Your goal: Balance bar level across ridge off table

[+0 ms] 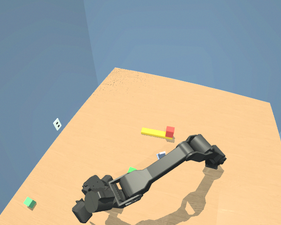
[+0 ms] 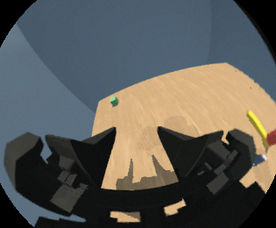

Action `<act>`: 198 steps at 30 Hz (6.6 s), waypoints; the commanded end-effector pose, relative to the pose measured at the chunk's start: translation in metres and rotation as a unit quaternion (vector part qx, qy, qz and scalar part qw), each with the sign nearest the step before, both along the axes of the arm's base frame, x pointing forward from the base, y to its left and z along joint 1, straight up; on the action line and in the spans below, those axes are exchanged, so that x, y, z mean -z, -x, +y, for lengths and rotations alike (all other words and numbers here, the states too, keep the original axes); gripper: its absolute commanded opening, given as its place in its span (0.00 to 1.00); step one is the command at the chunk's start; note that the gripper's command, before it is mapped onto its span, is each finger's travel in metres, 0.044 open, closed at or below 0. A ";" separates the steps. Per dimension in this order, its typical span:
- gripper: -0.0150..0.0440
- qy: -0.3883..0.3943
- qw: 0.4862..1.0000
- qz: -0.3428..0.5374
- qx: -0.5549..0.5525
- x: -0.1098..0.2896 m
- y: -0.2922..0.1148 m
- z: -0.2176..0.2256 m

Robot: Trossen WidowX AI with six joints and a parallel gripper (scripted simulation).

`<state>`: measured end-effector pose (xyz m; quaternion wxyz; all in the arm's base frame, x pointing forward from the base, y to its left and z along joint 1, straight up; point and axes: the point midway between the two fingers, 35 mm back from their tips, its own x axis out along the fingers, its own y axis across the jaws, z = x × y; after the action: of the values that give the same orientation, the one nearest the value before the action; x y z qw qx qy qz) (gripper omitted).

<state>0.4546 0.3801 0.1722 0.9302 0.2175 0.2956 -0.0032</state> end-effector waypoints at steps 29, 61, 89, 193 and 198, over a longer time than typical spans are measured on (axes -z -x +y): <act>0.79 0.212 0.956 0.199 -0.041 0.012 -0.024 -0.250; 0.79 0.215 0.881 0.393 -0.152 0.007 0.087 -0.434; 0.79 0.179 0.864 0.429 -0.194 0.093 0.130 -0.466; 0.25 0.091 0.886 0.452 -0.035 0.029 0.138 -0.416; 0.25 0.052 0.887 0.458 0.034 0.029 0.143 -0.397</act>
<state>0.3153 -0.0273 0.1427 0.7055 0.1214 0.6876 -0.1212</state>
